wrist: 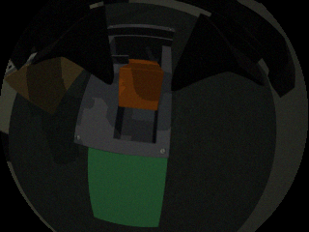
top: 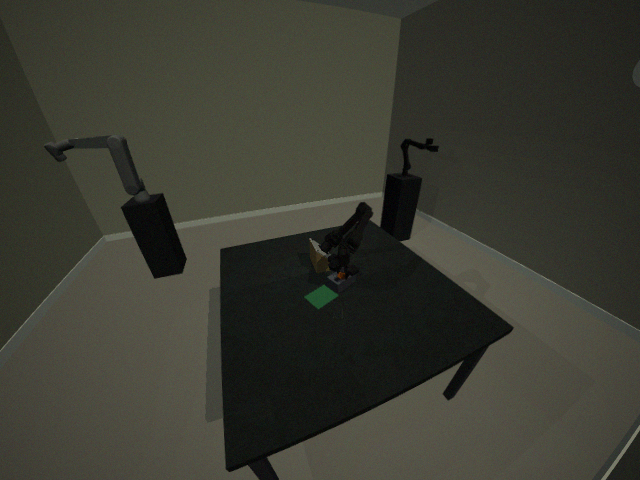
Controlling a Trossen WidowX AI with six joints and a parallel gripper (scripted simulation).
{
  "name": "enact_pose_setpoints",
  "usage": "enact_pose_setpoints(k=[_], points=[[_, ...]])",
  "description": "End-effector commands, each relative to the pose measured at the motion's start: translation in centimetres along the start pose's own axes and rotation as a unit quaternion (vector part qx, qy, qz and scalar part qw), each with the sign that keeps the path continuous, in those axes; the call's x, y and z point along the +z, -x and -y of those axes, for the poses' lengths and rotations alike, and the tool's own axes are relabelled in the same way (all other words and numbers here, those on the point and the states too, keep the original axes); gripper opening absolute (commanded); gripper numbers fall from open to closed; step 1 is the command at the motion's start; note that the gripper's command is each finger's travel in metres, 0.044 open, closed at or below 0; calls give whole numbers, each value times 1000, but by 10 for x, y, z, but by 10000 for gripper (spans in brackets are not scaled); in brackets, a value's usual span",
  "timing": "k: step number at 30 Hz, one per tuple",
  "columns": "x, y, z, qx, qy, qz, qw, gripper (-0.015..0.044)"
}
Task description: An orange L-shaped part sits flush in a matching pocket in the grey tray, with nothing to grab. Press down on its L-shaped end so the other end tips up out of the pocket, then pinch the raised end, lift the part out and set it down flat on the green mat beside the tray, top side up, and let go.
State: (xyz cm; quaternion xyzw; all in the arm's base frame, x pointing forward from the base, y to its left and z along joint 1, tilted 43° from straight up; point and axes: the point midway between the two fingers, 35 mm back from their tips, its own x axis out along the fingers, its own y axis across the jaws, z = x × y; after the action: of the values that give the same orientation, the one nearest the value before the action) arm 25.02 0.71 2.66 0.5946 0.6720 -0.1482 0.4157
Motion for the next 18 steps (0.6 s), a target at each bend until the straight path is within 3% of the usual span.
enact_pose_setpoints(k=[1,5,14,16,18], points=[[0,0,0,0,0,0,1000,228],[0,0,0,0,0,0,1000,122],[0,0,0,0,0,0,1000,62],[0,0,0,0,0,0,1000,10],[0,0,0,0,0,0,1000,0]])
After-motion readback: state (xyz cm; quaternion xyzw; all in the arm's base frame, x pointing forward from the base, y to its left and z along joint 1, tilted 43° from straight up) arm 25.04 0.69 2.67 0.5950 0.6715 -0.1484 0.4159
